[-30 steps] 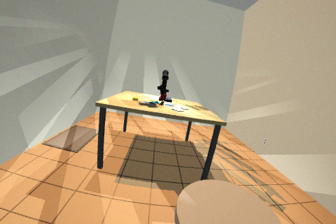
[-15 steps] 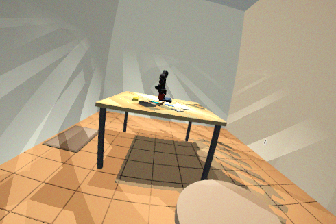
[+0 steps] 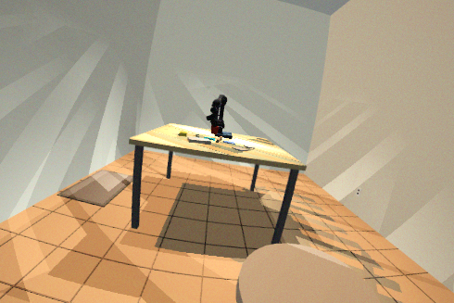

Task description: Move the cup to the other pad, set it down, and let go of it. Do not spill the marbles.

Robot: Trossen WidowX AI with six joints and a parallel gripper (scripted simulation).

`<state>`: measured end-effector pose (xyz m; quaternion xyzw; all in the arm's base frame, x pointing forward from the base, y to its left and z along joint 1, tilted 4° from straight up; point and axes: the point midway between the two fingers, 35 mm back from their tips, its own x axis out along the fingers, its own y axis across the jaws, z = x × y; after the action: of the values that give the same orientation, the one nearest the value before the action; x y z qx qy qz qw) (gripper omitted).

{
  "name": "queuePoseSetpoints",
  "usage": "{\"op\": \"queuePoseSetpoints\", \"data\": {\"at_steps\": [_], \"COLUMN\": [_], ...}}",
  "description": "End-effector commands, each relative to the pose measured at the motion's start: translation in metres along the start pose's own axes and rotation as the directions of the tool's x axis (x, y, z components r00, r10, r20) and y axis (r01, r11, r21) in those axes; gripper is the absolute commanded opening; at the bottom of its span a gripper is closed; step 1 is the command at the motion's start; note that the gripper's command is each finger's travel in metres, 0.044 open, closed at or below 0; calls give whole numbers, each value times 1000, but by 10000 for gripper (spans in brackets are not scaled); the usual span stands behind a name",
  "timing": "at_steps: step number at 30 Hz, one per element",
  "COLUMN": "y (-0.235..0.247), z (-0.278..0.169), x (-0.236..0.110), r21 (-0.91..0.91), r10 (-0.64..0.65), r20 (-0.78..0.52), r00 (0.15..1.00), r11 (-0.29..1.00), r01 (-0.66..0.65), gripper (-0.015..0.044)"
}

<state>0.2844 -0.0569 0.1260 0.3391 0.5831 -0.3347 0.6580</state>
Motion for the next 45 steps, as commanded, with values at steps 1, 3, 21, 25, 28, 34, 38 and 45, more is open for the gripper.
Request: {"op": "queuePoseSetpoints", "data": {"at_steps": [1, 3, 21, 25, 28, 34, 38, 45], "y": [-6, -8, -22, -22, -22, -22, -22, -23], "z": [7, 10, 24, 24, 25, 25, 25, 25], "x": [-1, -2, 6, 11, 15, 24, 29, 38], "r21": [-3, -3, -3, -3, -3, -3, -3, -3], "r10": [4, 3, 2, 2, 2, 2, 2, 2], "r20": [-1, 0, 1, 2, 2, 2, 2, 2], "r00": [1000, 1000, 1000, 1000, 1000, 1000, 1000, 1000], "r11": [1000, 1000, 1000, 1000, 1000, 1000, 1000, 1000], "r01": [-4, -3, -2, -2, -2, -2, -2, -2], "gripper": [0, 0, 0, 0, 0, 0, 0, 0]}}
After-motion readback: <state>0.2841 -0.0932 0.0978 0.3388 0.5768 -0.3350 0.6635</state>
